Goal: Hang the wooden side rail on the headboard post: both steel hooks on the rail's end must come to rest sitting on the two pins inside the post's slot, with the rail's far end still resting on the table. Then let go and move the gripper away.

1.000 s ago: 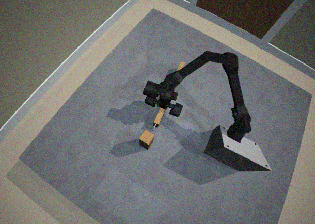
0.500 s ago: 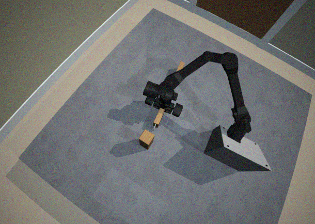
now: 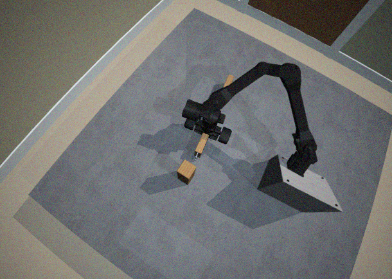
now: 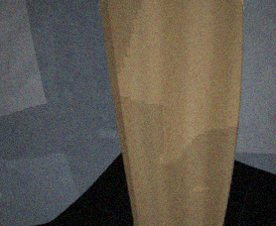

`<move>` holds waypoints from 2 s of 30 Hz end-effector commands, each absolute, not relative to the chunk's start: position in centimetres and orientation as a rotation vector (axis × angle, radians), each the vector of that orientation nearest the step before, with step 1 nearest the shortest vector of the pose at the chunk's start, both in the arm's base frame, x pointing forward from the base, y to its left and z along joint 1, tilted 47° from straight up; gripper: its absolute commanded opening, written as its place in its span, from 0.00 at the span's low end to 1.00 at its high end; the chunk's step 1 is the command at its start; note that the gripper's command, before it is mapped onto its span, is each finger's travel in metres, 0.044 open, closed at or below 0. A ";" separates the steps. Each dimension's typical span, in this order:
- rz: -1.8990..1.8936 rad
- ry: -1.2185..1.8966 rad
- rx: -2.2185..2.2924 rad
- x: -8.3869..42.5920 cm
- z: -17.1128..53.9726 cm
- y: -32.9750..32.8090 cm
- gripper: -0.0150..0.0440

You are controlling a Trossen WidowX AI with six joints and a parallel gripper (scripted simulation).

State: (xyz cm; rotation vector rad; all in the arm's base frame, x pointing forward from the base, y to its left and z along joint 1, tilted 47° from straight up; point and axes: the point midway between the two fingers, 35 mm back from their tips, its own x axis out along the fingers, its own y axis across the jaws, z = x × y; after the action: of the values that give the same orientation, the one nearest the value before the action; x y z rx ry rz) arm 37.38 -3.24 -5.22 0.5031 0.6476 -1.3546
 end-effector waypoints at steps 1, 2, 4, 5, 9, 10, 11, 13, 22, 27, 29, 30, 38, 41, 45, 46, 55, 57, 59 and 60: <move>-1.367 0.627 0.523 37.1 -5.2 -3.3 0.25; -1.371 0.620 0.531 37.0 -5.2 -3.3 0.25; -1.377 0.609 0.545 36.9 -5.2 -3.3 0.25; -1.381 0.603 0.552 36.8 -5.2 -3.3 0.25; -1.393 0.580 0.580 36.6 -5.2 -3.3 0.25; -1.397 0.574 0.587 36.5 -5.2 -3.3 0.25; -1.400 0.568 0.594 36.4 -5.2 -3.3 0.25; -1.406 0.557 0.607 36.3 -5.2 -3.3 0.25; -1.413 0.544 0.623 35.9 -5.3 -3.4 0.25; -1.413 0.544 0.623 35.7 -5.3 -3.4 0.25; -1.413 0.544 0.623 35.6 -5.3 -3.4 0.25; -1.413 0.544 0.623 35.5 -5.3 -3.4 0.25; -1.413 0.544 0.623 35.2 -5.3 -3.4 0.25; -1.413 0.544 0.623 35.1 -5.3 -3.4 0.25; -1.413 0.544 0.623 34.9 -5.3 -3.4 0.25; -1.413 0.544 0.623 34.8 -5.3 -3.4 0.25; -1.408 0.548 0.620 35.2 -5.3 -3.4 0.25; -1.413 0.544 0.623 35.2 -5.3 -3.4 0.25; -1.413 0.544 0.623 35.2 -5.3 -3.4 0.25; -1.413 0.544 0.623 35.2 -5.3 -3.3 0.25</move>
State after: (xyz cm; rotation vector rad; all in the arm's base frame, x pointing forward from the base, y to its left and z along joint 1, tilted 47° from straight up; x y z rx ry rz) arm 35.20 -3.40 -5.32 0.6190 0.5487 -1.4098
